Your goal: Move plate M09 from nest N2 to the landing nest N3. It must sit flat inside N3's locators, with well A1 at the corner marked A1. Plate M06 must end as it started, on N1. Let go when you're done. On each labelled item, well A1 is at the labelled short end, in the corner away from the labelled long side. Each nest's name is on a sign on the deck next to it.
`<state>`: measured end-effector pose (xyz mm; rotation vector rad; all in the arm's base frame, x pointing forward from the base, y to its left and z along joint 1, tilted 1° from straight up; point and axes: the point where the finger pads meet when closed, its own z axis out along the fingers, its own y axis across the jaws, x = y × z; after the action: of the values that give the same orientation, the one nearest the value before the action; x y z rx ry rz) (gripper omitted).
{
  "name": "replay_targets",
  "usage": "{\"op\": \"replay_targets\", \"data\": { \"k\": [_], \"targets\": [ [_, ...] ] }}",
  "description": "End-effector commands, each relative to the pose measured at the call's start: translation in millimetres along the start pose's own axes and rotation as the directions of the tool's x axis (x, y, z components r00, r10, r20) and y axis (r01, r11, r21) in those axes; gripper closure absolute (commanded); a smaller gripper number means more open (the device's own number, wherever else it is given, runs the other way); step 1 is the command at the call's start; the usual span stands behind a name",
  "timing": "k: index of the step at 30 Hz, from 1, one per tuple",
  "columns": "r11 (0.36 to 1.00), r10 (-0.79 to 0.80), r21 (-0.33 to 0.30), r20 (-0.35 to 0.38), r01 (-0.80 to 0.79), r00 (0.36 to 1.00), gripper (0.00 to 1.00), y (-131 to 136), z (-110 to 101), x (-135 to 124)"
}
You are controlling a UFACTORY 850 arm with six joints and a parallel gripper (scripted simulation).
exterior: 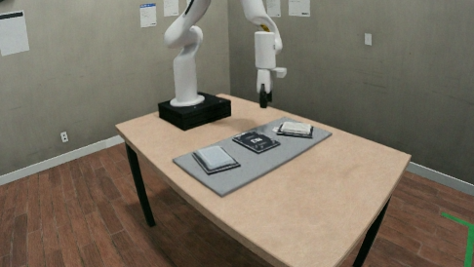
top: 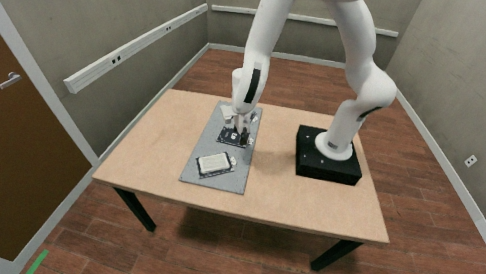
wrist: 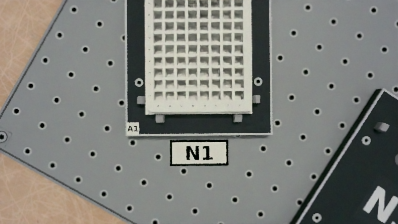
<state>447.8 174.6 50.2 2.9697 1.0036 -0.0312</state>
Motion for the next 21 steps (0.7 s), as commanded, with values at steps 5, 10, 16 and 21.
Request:
{"op": "replay_targets", "data": {
  "k": [5, 10, 16, 21],
  "targets": [
    [1.0, 0.0, 0.0, -0.002, 0.0, 1.0, 0.0, 0.2, -0.6, 0.7],
    [0.986, 0.166, 0.0, -0.002, -0.166, 0.986, 0.0, 23.7, -0.6, -7.7],
    [0.934, 0.358, 0.0, -0.002, -0.358, 0.934, 0.0, 52.0, -0.6, -17.9],
    [0.878, 0.479, 0.0, -0.002, -0.479, 0.878, 0.0, 70.9, -0.6, -24.7]
  ]
}}
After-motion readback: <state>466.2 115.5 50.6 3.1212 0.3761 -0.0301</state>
